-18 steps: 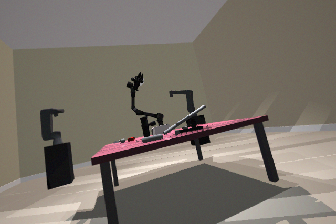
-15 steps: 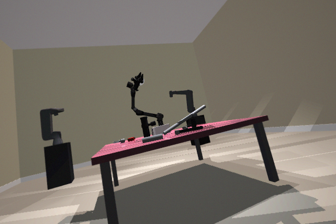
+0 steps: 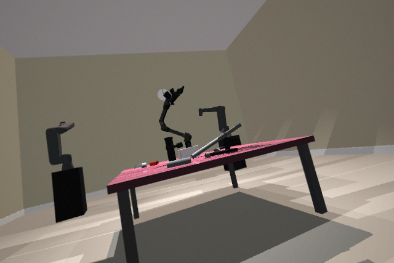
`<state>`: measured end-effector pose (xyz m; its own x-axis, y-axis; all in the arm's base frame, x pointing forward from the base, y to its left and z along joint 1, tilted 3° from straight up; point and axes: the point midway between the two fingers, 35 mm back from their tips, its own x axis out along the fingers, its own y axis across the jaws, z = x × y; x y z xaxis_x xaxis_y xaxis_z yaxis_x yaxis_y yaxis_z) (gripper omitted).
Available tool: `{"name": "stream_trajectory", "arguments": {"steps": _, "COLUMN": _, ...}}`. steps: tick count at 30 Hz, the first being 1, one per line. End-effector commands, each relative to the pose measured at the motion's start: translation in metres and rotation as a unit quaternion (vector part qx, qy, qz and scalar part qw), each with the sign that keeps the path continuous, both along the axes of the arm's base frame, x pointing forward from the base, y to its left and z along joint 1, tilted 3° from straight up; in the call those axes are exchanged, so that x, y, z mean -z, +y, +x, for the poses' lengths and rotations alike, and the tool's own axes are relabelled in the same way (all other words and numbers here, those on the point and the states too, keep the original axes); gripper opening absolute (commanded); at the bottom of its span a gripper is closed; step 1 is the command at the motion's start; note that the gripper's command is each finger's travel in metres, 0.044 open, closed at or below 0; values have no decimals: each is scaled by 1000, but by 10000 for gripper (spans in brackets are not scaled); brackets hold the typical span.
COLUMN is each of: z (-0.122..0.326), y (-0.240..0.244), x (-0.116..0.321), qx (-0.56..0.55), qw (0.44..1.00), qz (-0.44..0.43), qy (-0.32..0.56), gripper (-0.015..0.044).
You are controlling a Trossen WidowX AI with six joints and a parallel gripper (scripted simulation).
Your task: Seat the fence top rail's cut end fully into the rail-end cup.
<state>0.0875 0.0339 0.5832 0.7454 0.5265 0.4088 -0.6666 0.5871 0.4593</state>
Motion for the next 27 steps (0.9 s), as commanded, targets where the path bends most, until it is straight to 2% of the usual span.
{"name": "stream_trajectory", "arguments": {"steps": 1, "z": 42, "y": 48, "x": 38, "qx": 58, "qw": 991, "qz": -112, "qy": 39, "gripper": 440}}
{"name": "stream_trajectory", "arguments": {"steps": 7, "z": 101, "y": 78, "x": 97, "qx": 116, "qw": 961, "qz": -228, "qy": 107, "gripper": 440}}
{"name": "stream_trajectory", "arguments": {"steps": 13, "z": 157, "y": 79, "x": 164, "qx": 156, "qw": 914, "qz": -320, "qy": 193, "gripper": 440}}
{"name": "stream_trajectory", "arguments": {"steps": 20, "z": 207, "y": 50, "x": 250, "qx": 181, "qw": 845, "qz": -395, "qy": 312, "gripper": 440}}
{"name": "stream_trajectory", "arguments": {"steps": 27, "z": 229, "y": 1, "x": 339, "qx": 182, "qw": 765, "qz": -431, "qy": 443, "gripper": 440}}
